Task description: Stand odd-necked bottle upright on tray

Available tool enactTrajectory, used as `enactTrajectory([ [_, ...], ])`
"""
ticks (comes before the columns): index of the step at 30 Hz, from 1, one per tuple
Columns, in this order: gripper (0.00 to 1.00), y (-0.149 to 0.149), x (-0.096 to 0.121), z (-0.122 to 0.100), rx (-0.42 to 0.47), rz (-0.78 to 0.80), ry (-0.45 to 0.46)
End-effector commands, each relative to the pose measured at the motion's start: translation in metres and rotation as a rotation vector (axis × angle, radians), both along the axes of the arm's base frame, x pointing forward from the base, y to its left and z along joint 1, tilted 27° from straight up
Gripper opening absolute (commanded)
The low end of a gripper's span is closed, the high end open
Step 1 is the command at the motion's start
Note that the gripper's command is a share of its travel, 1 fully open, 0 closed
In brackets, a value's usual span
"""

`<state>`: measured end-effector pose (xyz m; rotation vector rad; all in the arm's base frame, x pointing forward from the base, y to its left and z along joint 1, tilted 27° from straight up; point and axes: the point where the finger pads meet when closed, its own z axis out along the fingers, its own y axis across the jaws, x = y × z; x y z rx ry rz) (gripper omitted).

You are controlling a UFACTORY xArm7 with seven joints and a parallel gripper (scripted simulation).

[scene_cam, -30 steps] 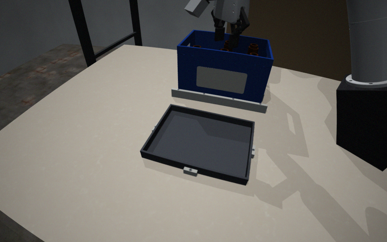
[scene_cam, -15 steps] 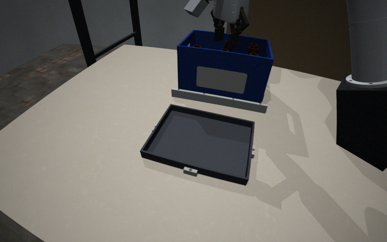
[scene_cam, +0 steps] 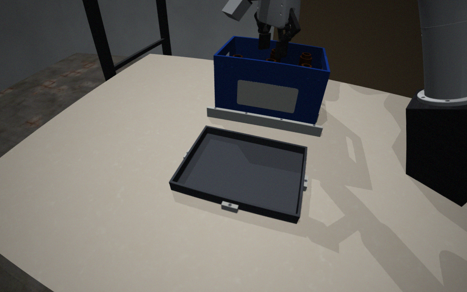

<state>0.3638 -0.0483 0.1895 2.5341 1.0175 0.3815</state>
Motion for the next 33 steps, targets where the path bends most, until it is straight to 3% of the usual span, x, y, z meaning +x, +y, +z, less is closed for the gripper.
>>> enactTrajectory([
  [1, 0.65, 0.000, 0.001, 0.001, -0.001, 0.001, -0.003],
  [33, 0.65, -0.005, 0.008, -0.016, -0.001, 0.001, -0.003],
])
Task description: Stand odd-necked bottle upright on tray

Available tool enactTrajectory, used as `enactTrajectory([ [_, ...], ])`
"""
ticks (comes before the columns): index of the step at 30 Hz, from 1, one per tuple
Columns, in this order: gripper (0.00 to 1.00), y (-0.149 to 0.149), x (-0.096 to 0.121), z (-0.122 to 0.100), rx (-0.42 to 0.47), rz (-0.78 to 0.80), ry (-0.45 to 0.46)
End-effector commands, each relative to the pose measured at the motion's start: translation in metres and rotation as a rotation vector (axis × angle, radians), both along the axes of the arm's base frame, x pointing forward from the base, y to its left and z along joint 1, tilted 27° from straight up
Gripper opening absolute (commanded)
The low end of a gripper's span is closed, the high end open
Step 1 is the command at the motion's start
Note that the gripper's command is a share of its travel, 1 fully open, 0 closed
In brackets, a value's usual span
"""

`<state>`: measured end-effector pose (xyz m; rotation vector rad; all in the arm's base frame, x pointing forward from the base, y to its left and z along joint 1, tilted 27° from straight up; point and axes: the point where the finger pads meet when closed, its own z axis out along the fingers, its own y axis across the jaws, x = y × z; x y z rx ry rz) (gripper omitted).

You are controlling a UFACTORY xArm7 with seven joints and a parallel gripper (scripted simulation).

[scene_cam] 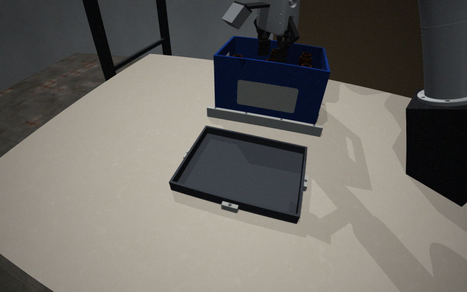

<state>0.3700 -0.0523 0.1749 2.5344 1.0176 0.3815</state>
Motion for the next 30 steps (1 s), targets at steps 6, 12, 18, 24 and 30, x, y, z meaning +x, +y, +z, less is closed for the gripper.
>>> enactTrajectory([
  [6, 0.65, -0.002, 0.005, -0.008, -0.001, 0.001, -0.003],
  [12, 0.65, -0.004, 0.008, -0.014, -0.001, 0.001, -0.003],
  [18, 0.65, -0.005, 0.009, -0.017, -0.001, 0.001, -0.003],
  [24, 0.65, -0.006, 0.010, -0.020, -0.001, 0.001, -0.003],
  [30, 0.65, -0.006, 0.011, -0.021, -0.001, 0.001, -0.003],
])
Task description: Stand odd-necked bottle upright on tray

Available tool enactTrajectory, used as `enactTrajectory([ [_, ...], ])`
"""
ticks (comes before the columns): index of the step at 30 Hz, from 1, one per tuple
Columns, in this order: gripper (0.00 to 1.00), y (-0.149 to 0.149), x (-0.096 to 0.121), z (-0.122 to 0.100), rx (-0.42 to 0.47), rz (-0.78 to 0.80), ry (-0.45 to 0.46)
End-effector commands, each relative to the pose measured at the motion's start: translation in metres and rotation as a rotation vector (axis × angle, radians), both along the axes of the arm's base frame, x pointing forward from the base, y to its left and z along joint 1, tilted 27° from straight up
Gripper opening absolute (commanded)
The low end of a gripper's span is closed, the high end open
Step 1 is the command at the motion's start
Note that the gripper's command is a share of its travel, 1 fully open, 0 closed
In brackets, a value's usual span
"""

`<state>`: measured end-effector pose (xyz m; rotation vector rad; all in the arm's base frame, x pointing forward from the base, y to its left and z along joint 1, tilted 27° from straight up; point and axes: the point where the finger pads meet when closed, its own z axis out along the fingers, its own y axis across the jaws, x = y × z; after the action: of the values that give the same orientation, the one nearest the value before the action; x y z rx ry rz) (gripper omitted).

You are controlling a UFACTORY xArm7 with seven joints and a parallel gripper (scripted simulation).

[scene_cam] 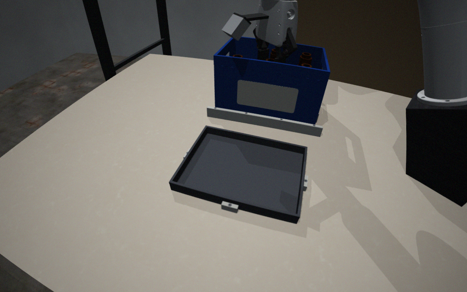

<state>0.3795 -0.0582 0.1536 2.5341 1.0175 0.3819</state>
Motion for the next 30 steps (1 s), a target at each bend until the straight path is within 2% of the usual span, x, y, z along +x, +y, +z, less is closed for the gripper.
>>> enactTrajectory([
  [1, 0.65, 0.0001, 0.0011, 0.0007, -0.001, 0.001, -0.003],
  [14, 0.65, 0.0001, 0.0011, 0.0007, -0.001, 0.001, -0.003],
  [15, 0.00, 0.0001, 0.0011, 0.0007, -0.001, 0.001, -0.003],
  [30, 0.00, 0.0001, 0.0011, 0.0007, -0.001, 0.001, -0.003],
])
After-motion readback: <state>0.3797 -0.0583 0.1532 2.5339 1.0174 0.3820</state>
